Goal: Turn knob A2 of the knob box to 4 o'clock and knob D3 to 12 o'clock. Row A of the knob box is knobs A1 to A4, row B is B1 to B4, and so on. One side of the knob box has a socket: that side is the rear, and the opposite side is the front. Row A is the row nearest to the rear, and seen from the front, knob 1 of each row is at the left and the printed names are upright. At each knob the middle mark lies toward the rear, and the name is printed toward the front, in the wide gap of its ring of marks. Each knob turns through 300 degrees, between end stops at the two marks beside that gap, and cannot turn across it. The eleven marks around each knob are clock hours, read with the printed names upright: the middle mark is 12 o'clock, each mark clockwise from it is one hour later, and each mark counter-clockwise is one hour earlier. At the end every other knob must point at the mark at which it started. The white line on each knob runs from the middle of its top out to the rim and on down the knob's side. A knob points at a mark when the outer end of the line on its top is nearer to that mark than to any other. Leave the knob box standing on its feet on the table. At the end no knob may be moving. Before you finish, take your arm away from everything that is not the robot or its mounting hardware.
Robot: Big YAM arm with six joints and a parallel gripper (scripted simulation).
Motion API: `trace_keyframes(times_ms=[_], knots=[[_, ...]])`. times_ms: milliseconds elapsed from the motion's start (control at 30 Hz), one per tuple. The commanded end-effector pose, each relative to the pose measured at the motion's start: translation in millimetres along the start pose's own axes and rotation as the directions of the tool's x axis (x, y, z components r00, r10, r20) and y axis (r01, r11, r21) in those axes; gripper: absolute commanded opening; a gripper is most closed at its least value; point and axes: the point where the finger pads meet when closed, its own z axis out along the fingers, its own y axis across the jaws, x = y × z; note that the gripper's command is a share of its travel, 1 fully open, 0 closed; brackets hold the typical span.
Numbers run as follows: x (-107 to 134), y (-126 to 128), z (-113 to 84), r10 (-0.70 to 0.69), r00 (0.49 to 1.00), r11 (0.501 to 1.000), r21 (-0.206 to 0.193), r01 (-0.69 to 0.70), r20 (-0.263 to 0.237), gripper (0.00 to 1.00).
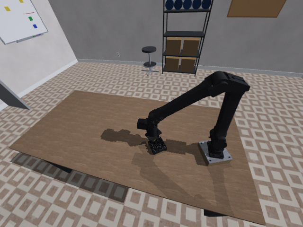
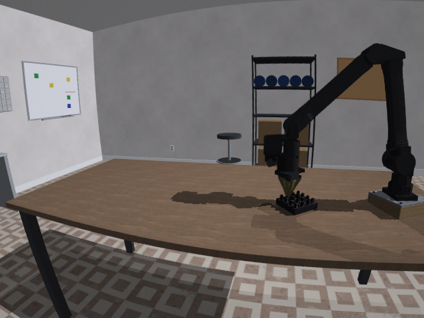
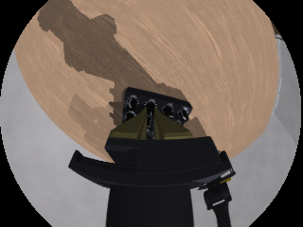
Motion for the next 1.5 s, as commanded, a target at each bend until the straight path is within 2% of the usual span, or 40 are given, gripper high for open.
trace_keyframes(times_ms=[0, 767, 1100, 1467], knots=[[-2.0, 3.9, 0.7, -0.004, 1.0, 1.0, -0.011, 0.004, 0.009, 0.07], [-2.0, 3.9, 0.7, 0.029, 1.0, 1.0, -0.011, -0.029, 0.009, 0.07], [-1.7, 3.4, 0.8, 0.172, 0.985, 0.985, -0.01, -0.172, 0.007, 0.07], [-1.6, 3.1, 0.9, 0.424, 0.906, 0.906, -0.01, -0.424, 0.004, 0.07]])
